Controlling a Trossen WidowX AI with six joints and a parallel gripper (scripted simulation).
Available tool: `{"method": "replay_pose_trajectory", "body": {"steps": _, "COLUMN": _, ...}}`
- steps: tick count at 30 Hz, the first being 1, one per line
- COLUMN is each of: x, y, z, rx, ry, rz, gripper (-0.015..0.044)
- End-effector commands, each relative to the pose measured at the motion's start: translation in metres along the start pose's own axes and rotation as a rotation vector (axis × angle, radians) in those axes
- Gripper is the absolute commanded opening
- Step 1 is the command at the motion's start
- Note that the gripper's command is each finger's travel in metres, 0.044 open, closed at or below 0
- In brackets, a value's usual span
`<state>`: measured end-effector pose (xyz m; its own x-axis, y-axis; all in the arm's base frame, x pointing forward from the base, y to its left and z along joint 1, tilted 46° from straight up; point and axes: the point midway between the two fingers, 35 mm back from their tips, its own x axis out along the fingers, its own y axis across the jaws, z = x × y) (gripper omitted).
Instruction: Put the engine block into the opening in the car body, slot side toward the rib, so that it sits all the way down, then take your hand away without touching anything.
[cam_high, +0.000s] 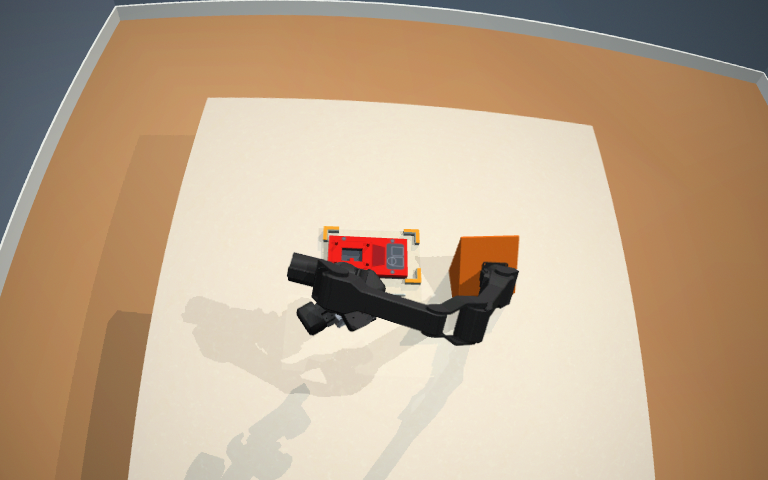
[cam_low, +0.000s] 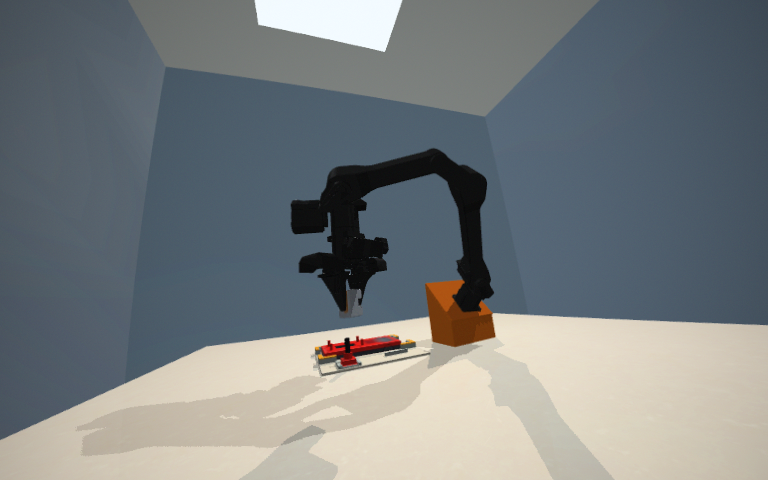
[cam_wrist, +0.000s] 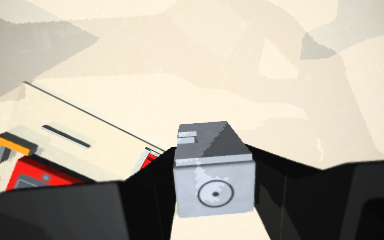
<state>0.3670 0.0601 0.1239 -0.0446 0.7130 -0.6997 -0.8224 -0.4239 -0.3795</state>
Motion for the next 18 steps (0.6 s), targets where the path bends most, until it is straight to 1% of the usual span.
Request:
{"method": "replay_pose_trajectory", "body": {"steps": 1, "x": -0.011, "y": 0.002, "z": 0.001, "rx": -0.004, "ry": 0.001, "rz": 0.001, "gripper": 0.0}}
{"method": "replay_pose_trajectory", "body": {"steps": 5, "x": -0.019, "y": 0.003, "z": 0.003, "rx": -0.004, "ry": -0.001, "rz": 0.0, "gripper": 0.0}}
{"method": "replay_pose_trajectory", "body": {"steps": 11, "x": 0.007, "y": 0.001, "z": 0.002, "rx": -0.005, "ry": -0.001, "rz": -0.001, "gripper": 0.0}}
{"method": "replay_pose_trajectory", "body": {"steps": 18, "x": 0.004, "y": 0.002, "z": 0.002, "rx": -0.005, "ry": 0.03, "rz": -0.001, "gripper": 0.0}}
